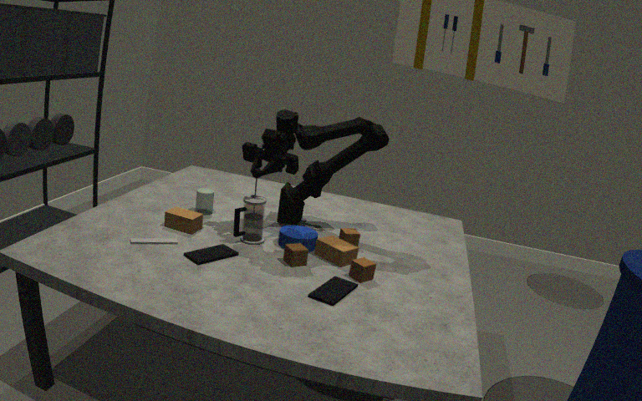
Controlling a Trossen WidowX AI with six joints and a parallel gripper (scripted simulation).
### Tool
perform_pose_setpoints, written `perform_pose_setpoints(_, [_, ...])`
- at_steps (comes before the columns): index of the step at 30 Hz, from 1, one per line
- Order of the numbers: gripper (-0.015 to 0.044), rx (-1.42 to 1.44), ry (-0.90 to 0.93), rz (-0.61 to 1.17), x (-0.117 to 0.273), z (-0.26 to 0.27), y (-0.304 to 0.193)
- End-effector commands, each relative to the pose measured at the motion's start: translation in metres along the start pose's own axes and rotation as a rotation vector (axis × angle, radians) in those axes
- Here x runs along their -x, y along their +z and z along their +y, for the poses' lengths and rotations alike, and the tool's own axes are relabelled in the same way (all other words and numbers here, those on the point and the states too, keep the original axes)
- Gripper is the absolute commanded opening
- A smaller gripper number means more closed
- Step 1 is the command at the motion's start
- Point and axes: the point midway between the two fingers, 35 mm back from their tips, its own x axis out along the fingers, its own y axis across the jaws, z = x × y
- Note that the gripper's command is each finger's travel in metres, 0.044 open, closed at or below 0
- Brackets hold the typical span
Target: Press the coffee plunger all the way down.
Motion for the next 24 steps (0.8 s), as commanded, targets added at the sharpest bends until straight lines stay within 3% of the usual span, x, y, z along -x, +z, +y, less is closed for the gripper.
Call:
perform_pose_setpoints(1, [0.0116, -0.042, -0.001, 0.054, -0.009, -0.001, -0.026])
perform_pose_setpoints(24, [0.0116, -0.044, 0.004, 0.049, -0.033, 0.002, -0.044])
